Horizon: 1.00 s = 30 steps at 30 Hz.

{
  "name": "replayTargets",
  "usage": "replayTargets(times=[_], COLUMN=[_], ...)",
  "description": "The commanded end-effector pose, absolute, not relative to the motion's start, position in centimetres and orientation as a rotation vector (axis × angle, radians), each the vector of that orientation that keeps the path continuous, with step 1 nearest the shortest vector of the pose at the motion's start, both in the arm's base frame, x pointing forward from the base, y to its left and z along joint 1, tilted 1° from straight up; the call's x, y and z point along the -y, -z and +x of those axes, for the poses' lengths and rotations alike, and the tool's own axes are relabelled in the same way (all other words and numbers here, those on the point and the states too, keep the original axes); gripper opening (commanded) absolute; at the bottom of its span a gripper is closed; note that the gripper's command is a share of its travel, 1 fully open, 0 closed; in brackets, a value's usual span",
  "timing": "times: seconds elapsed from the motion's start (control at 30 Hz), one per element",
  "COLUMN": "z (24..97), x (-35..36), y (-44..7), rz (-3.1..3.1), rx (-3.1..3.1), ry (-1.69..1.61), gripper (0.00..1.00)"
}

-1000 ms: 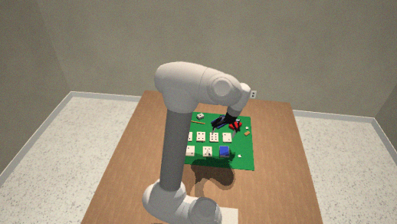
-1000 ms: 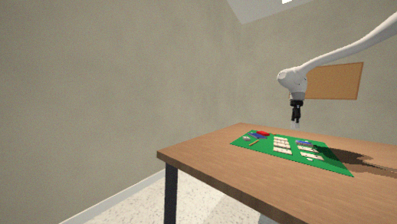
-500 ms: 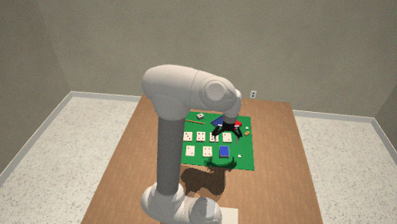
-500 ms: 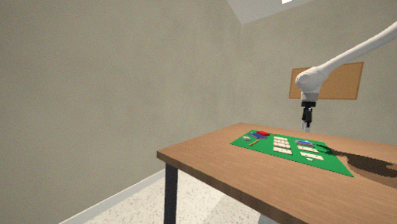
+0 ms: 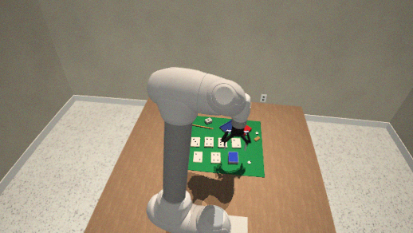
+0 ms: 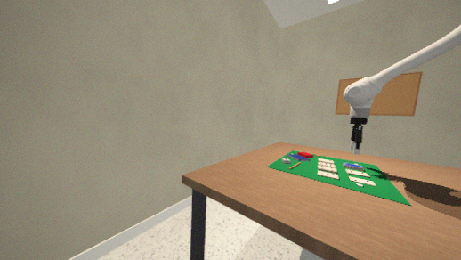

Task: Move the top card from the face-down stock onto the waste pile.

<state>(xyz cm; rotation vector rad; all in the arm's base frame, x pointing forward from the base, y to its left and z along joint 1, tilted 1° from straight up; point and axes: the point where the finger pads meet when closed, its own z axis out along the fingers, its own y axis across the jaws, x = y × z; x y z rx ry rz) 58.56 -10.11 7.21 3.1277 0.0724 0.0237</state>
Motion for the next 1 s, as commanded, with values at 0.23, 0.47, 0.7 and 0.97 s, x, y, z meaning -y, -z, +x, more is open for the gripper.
replayTargets(times=[0.23, 0.47, 0.7, 0.97], z=[58.5, 58.5, 58.6, 58.6], x=[10.0, 10.0, 10.0, 9.9], y=[-6.8, -5.7, -4.4, -2.9], rz=[3.122, 3.123, 3.123, 3.123], rx=[-0.083, -0.083, -0.083, -0.083], ry=[-0.029, -0.029, -0.029, -0.029], gripper=[0.5, 0.5, 0.5, 0.5])
